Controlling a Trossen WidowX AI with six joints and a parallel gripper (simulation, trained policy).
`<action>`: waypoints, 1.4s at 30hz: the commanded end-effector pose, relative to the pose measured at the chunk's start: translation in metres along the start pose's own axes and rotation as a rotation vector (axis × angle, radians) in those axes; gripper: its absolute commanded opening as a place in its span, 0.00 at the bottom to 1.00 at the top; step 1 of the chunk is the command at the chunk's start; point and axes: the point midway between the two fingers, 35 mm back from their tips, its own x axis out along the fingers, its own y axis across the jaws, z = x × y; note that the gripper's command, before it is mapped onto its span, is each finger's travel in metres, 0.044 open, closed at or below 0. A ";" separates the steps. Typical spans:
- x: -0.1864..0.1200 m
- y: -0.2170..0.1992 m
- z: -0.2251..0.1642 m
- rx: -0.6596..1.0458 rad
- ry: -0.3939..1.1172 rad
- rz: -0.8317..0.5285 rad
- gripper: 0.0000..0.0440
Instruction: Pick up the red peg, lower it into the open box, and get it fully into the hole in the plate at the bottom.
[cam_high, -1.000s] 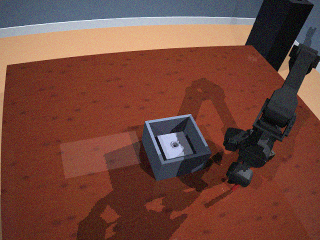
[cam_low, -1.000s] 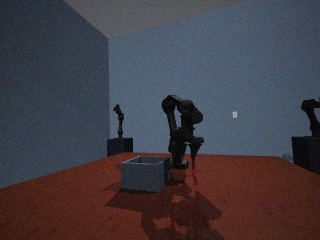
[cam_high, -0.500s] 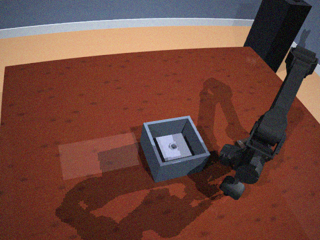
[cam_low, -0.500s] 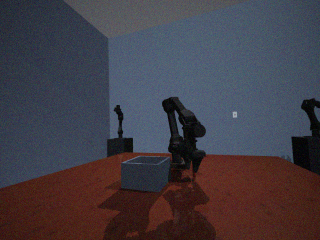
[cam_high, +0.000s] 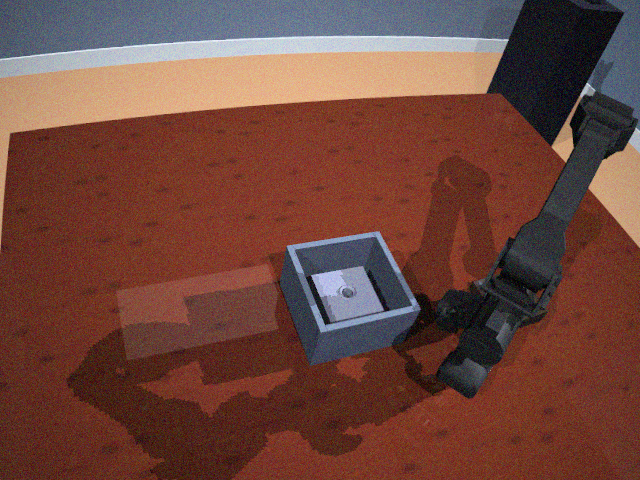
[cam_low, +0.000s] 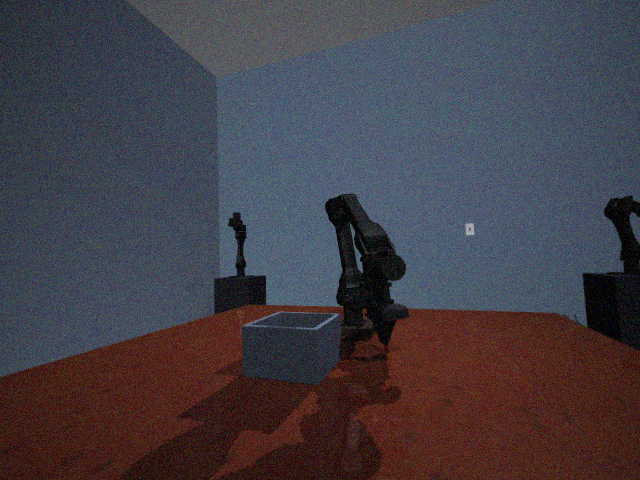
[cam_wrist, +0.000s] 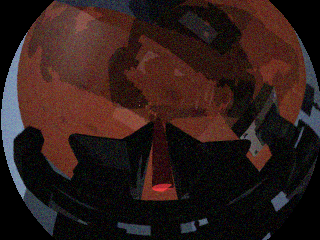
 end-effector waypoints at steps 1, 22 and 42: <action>-0.006 0.003 0.003 -0.020 -0.003 0.016 0.00; -0.072 0.012 0.047 -0.163 -0.201 0.126 0.00; -0.124 0.031 0.114 -0.118 -0.329 0.174 0.00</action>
